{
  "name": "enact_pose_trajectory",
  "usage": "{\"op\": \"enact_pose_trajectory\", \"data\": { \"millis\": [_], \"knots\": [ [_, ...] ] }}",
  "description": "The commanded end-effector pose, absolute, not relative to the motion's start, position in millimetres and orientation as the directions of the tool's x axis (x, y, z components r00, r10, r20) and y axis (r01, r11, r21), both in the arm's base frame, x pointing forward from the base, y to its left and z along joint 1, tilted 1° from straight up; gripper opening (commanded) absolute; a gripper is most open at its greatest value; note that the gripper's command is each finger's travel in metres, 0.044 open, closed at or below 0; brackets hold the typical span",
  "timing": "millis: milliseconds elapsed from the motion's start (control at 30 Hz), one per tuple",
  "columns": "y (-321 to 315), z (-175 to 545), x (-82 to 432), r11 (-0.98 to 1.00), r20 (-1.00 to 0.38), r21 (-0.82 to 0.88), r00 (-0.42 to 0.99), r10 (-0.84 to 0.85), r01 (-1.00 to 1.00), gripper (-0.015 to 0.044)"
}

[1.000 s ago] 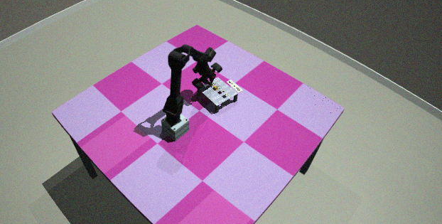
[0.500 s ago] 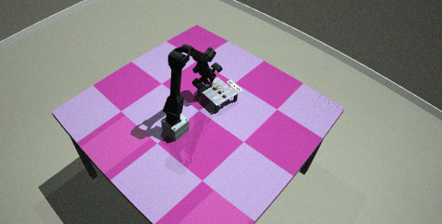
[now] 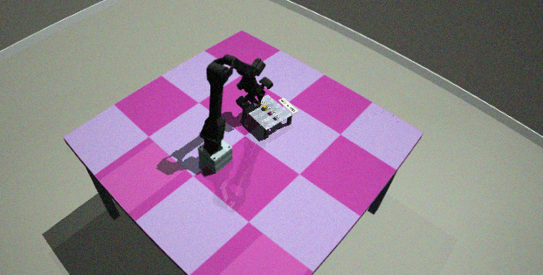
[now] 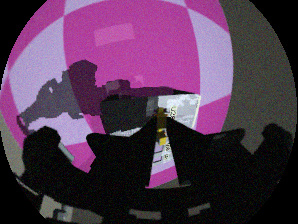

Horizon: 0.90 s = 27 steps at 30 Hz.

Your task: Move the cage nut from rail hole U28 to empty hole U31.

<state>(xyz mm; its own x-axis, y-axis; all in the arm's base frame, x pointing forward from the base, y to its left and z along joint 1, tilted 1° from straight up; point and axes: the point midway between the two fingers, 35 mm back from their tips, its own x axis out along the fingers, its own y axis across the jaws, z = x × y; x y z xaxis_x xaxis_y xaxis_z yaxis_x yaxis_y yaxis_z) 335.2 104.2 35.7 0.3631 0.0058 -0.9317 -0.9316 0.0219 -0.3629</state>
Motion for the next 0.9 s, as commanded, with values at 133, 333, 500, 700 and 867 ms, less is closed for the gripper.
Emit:
{"op": "enact_pose_trajectory", "data": {
  "millis": [133,333,500,700,867],
  "knots": [
    [105.9,40.9,337.6,0.019,-0.929,-0.369,0.369,0.015,-0.929,0.0037],
    [105.9,41.1,337.8,0.019,-0.931,-0.365,0.365,0.015,-0.931,0.0037],
    [105.9,41.1,337.8,0.019,-0.931,-0.365,0.365,0.015,-0.931,0.0037],
    [105.9,41.1,337.8,0.019,-0.931,-0.365,0.365,0.015,-0.931,0.0037],
    [105.9,41.1,337.8,0.019,-0.931,-0.365,0.365,0.015,-0.931,0.0037]
  ]
}}
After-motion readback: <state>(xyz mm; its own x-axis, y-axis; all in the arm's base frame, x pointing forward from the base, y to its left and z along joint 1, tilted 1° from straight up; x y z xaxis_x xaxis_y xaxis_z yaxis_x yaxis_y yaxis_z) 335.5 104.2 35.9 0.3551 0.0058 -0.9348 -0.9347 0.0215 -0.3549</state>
